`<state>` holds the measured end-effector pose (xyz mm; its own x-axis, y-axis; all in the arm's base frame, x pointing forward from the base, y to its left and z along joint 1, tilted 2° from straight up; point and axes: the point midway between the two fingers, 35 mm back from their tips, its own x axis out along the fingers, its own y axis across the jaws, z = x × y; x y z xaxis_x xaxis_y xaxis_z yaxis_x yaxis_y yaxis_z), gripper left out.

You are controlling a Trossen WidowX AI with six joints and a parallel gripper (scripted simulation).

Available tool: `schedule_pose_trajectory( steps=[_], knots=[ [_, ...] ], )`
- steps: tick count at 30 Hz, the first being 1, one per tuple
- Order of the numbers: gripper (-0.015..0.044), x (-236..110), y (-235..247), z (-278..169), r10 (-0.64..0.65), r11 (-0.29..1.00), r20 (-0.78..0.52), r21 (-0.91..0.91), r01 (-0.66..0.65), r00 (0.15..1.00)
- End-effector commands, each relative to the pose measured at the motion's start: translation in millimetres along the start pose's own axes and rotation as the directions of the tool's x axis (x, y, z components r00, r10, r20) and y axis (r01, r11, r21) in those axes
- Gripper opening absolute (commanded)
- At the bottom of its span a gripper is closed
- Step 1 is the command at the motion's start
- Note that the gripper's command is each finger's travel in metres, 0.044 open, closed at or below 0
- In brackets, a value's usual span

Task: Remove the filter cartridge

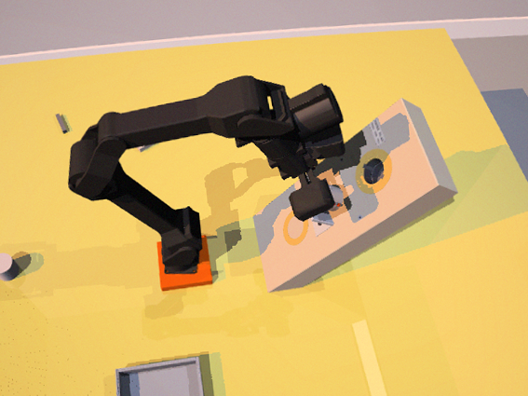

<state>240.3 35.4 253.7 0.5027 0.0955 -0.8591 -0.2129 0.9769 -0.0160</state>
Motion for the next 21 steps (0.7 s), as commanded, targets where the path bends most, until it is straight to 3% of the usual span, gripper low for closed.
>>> schedule_pose_trajectory(
  steps=[1, 21],
  knots=[
    [0.0305, 2.6, 0.2, -9.1, -0.002, 0.998, -0.026, 0.061, 0.004, 1.000],
    [0.0305, 33.6, 0.0, -8.7, -0.002, 0.998, -0.024, 0.061, 0.003, 1.000]
  ],
)
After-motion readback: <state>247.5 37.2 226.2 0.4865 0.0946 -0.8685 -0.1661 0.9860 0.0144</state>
